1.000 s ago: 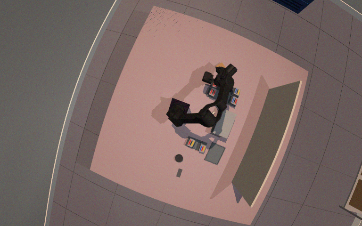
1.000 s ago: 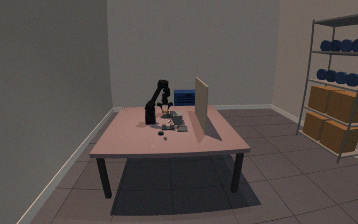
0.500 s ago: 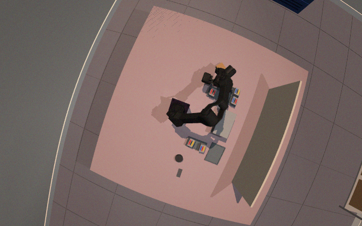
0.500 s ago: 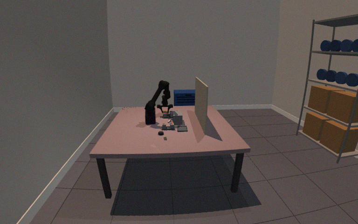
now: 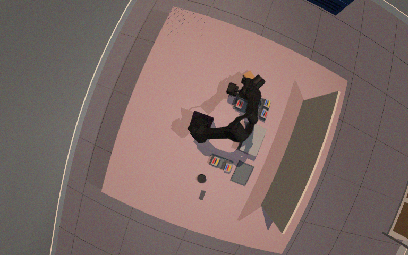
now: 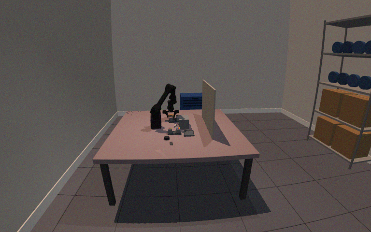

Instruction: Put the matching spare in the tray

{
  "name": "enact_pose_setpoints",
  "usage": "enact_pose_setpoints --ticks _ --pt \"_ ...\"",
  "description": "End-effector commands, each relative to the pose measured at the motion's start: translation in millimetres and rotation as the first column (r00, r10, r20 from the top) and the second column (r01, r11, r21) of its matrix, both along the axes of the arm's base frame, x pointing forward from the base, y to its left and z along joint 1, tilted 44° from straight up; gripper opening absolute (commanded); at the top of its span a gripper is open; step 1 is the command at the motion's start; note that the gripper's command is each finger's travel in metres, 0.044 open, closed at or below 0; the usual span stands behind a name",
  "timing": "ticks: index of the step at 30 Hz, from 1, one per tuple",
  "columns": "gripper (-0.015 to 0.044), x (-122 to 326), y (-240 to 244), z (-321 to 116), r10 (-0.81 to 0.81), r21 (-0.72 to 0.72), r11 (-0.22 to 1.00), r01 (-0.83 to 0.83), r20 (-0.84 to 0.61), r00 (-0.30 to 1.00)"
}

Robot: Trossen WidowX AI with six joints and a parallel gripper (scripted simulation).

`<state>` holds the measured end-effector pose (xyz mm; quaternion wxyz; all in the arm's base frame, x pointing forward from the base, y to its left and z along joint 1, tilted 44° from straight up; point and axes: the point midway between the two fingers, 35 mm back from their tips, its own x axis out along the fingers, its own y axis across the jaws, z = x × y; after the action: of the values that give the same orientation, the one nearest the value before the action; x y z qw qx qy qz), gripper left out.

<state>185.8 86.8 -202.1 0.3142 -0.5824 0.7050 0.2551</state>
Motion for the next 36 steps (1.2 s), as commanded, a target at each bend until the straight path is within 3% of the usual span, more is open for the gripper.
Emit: enact_pose_setpoints --ticks 1,5,12,17,26,36 --pt "0.0274 0.0 0.0 0.0 0.000 0.000 1.000 0.000 0.000 1.000" --pt "0.0169 0.0 0.0 0.0 0.000 0.000 1.000 0.000 0.000 1.000" --pt "0.0122 0.0 0.0 0.0 0.000 0.000 1.000 0.000 0.000 1.000" --pt "0.0000 0.0 0.0 0.0 0.000 0.000 1.000 0.000 0.000 1.000" --pt "0.0000 1.3 4.0 3.7 0.001 0.000 1.000 -0.001 0.000 1.000" --pt "0.0000 10.0 53.1 58.6 0.007 0.000 1.000 -0.007 0.000 1.000"
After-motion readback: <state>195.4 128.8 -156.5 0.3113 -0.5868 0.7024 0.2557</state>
